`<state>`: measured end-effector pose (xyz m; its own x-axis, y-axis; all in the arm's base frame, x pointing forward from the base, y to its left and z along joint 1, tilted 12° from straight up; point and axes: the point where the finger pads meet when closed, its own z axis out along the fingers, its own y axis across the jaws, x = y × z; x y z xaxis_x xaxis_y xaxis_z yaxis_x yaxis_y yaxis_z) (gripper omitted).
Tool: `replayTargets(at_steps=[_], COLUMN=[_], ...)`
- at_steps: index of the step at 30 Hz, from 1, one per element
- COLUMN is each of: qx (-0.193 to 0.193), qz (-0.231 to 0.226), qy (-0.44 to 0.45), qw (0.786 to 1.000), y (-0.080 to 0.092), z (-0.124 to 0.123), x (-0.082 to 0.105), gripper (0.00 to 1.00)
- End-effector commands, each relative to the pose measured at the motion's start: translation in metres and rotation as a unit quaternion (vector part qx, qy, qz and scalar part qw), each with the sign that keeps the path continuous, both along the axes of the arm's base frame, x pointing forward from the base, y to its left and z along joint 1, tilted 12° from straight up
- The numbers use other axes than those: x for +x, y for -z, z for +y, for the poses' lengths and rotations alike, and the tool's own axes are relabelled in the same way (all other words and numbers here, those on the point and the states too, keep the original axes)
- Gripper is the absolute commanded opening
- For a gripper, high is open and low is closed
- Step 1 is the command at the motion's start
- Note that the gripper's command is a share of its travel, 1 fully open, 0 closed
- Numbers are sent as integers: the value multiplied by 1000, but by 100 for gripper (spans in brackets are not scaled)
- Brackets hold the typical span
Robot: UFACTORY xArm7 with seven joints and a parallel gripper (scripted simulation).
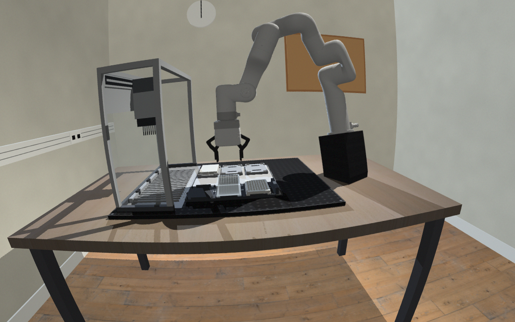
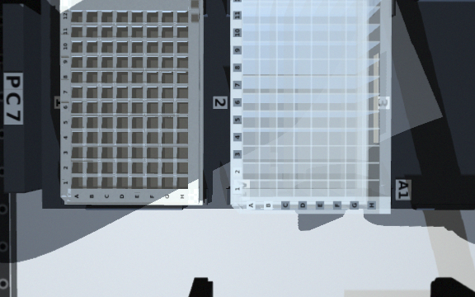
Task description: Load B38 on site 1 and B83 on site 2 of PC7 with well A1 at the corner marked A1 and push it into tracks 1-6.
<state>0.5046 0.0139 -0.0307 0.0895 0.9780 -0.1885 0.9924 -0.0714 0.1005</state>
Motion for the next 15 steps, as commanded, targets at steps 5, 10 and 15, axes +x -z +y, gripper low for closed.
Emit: replayTargets(at_steps=[5,10,15], qx=[0,0,0], qz=[-2,-2,-2], qy=[0,0,0], qw=[1000,1000,1000], y=[-14,-20,-20], z=[3,4,4], x=[0,0,0], gripper=[100,100,100])
